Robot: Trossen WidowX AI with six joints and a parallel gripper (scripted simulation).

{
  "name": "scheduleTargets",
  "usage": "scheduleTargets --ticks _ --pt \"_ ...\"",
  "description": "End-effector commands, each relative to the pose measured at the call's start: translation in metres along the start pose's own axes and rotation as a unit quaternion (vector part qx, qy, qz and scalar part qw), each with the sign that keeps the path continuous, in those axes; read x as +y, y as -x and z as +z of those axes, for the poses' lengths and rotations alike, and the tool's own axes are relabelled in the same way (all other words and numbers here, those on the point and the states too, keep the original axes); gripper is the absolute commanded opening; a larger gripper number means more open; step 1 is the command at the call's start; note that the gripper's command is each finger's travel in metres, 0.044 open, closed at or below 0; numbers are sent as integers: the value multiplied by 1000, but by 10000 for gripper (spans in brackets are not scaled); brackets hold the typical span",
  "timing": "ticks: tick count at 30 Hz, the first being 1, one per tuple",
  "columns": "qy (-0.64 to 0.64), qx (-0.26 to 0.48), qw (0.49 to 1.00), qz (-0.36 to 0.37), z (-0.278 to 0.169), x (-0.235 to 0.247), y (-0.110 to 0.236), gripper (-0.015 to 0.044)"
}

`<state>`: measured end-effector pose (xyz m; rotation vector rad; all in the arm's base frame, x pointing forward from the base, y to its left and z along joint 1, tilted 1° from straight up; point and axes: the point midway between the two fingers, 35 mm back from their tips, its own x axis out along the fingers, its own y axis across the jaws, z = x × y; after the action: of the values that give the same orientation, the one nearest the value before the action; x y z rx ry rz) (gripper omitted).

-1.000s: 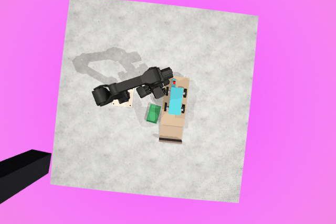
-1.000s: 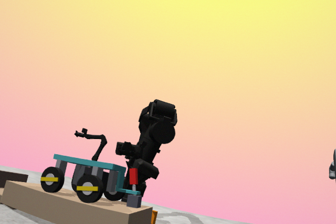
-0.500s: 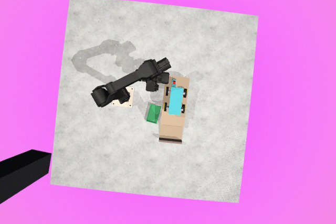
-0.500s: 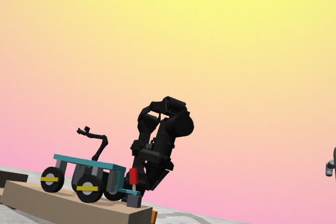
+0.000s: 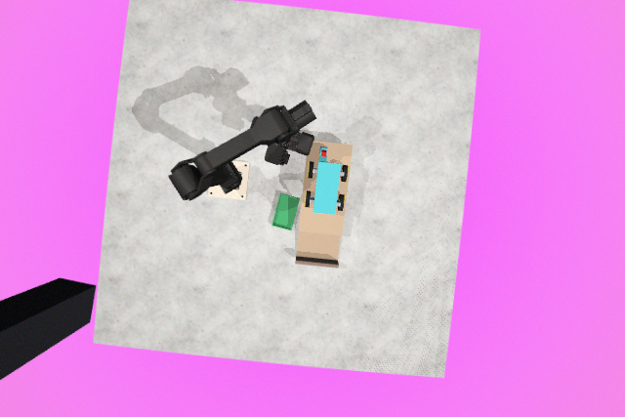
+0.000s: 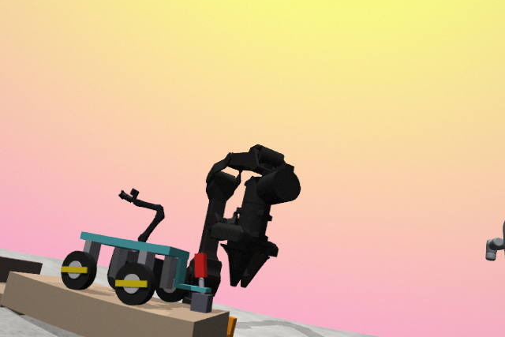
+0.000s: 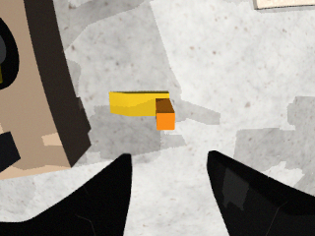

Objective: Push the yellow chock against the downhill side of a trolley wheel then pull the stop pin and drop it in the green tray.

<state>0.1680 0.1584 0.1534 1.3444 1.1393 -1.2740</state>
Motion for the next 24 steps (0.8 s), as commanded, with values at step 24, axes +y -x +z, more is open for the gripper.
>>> scheduleTargets --ticks 24 --pt "-4 1 1000 -4 -1 -2 -54 190"
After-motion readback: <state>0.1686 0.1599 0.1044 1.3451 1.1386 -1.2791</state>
